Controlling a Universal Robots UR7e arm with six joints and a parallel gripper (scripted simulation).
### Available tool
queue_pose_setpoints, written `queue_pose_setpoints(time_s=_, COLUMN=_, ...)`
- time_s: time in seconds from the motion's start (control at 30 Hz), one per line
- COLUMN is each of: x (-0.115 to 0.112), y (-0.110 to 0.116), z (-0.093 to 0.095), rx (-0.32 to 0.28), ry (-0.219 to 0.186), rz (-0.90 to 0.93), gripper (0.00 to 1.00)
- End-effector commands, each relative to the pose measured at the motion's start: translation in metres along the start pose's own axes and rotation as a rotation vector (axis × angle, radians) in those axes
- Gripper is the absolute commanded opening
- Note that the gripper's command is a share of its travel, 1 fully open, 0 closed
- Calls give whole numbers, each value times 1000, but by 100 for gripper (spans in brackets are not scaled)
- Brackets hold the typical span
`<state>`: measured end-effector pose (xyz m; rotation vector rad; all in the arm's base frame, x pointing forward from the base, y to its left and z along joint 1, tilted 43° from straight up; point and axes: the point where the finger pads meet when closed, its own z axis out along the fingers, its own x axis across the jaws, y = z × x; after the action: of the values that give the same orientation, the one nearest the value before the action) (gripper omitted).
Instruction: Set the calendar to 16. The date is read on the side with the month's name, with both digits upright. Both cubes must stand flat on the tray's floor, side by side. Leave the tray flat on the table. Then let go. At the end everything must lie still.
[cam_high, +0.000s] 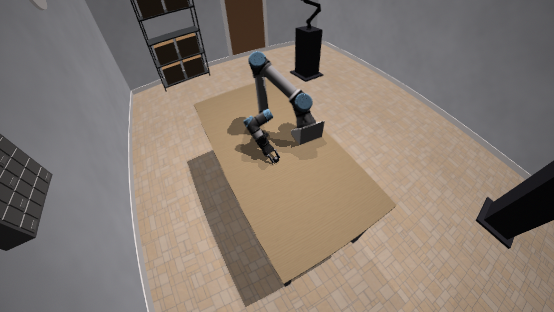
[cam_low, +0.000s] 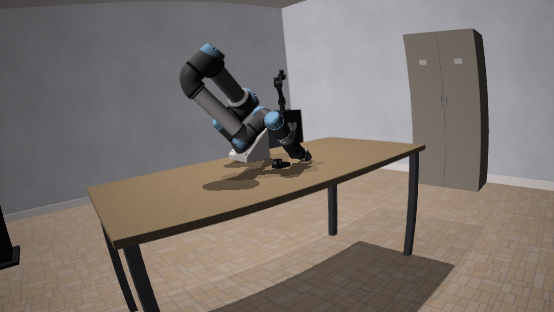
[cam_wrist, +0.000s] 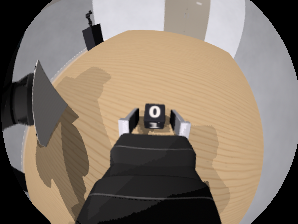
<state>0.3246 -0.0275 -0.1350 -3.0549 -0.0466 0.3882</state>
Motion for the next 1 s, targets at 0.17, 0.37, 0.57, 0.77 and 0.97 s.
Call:
queue_pose_setpoints(time_s=0.17, x=0, y=0, z=0, rx=0, ry=1, rz=0, gripper=100)
queue_pose_setpoints(time_s=0.37, x=0, y=0, z=0, rx=0, ry=1, rz=0, gripper=100)
queue_pose_setpoints(time_s=0.57, x=0, y=-1, z=-1, rx=0, ry=1, rz=0, gripper=100)
queue_pose_setpoints(time_s=0.77, x=0, y=-8, z=-8, rx=0, ry=1, rz=0, gripper=100)
queue_pose_setpoints(time_s=0.97, x=0, y=-21, z=-21, rx=0, ry=1, rz=0, gripper=100)
